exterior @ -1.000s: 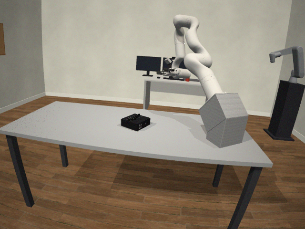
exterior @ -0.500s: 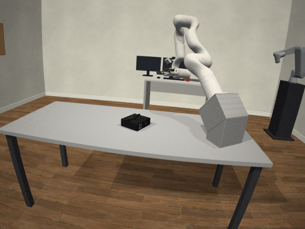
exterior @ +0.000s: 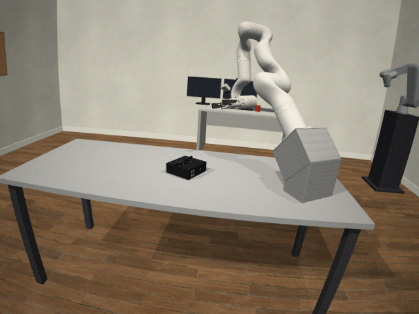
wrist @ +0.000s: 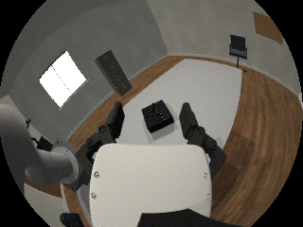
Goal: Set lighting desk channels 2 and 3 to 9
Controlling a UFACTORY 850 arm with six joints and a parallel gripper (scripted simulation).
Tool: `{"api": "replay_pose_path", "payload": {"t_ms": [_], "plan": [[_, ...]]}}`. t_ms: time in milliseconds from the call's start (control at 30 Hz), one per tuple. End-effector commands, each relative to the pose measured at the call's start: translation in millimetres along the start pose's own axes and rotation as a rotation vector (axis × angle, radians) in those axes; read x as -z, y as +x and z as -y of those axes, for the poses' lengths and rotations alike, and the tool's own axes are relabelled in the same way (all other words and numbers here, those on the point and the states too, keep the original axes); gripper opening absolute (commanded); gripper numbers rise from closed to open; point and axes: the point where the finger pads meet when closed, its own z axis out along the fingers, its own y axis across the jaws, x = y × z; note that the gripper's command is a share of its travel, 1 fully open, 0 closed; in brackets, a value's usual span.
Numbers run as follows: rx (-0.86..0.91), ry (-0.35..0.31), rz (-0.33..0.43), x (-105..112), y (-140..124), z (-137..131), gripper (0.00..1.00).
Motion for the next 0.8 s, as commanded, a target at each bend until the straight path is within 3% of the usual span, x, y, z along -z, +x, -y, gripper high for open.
{"api": "replay_pose_path", "payload": {"t_ms": [0,67,167,333,367,400,433,467,567,633,700,733,767], "plan": [[0.005,0.037,0.086,-23.0,-24.7,-7.7,1.0],[0.016,0.071,0.167,-40.3,-46.3,-11.7,1.0],[0.023,0.09,0.213,-49.8,-58.0,-13.5,1.0],[0.057,0.15,0.365,-80.7,-95.0,-18.0,1.0],[0.057,0.15,0.365,-80.7,-95.0,-18.0,1.0],[0.073,0.17,0.421,-91.5,-107.5,-19.1,1.0],[0.073,0.17,0.421,-91.5,-107.5,-19.1,1.0],[0.091,0.191,0.478,-102.5,-119.8,-19.8,1.0],[0.091,0.191,0.478,-102.5,-119.8,-19.8,1.0],[0.134,0.232,0.596,-124.5,-143.2,-20.5,1.0],[0.134,0.232,0.596,-124.5,-143.2,-20.5,1.0],[0.159,0.251,0.656,-135.4,-153.9,-20.5,1.0],[0.159,0.251,0.656,-135.4,-153.9,-20.5,1.0]]}}
